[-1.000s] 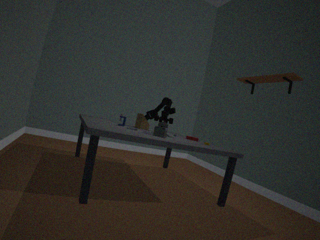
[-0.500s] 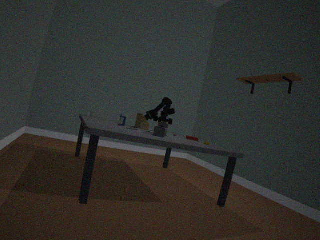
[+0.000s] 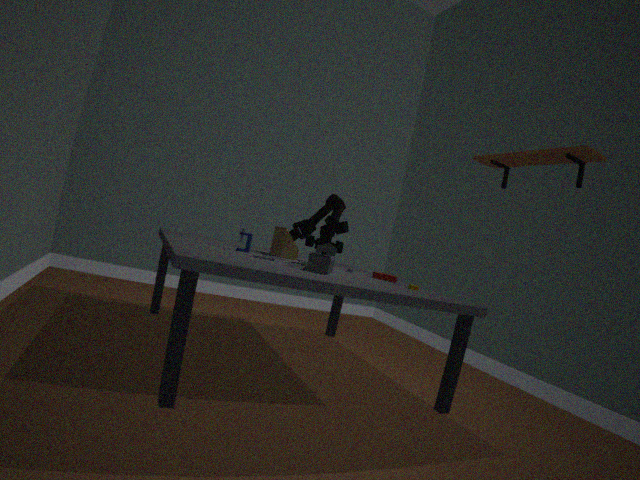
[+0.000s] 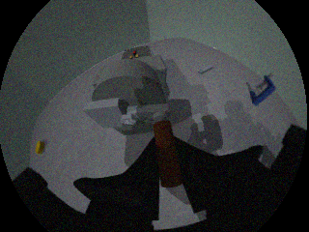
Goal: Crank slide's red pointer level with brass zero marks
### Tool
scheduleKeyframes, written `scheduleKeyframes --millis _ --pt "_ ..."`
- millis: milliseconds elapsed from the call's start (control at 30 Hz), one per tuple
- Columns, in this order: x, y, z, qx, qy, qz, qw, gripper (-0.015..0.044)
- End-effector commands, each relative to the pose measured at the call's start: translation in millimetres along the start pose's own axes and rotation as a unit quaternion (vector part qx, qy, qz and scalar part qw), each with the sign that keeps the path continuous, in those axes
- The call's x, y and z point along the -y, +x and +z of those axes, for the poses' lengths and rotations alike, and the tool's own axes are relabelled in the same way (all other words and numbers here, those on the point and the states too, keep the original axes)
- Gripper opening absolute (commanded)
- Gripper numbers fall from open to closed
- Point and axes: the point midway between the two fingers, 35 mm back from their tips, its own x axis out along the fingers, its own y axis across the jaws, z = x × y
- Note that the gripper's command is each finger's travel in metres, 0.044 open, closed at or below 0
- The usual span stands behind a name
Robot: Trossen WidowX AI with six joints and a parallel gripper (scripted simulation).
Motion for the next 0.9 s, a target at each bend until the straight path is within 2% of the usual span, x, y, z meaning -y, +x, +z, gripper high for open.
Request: scheduleKeyframes --millis 0,833,867 --pt "-0.9 6.4 -6.3 -0.003 0.001 -0.002 1.000 0.0000" --pt "-3.5 7.6 -7.5 -0.002 0.000 -0.003 1.000 0.0000" --pt "-3.5 7.6 -7.5 -0.002 0.000 -0.003 1.000 0.0026"
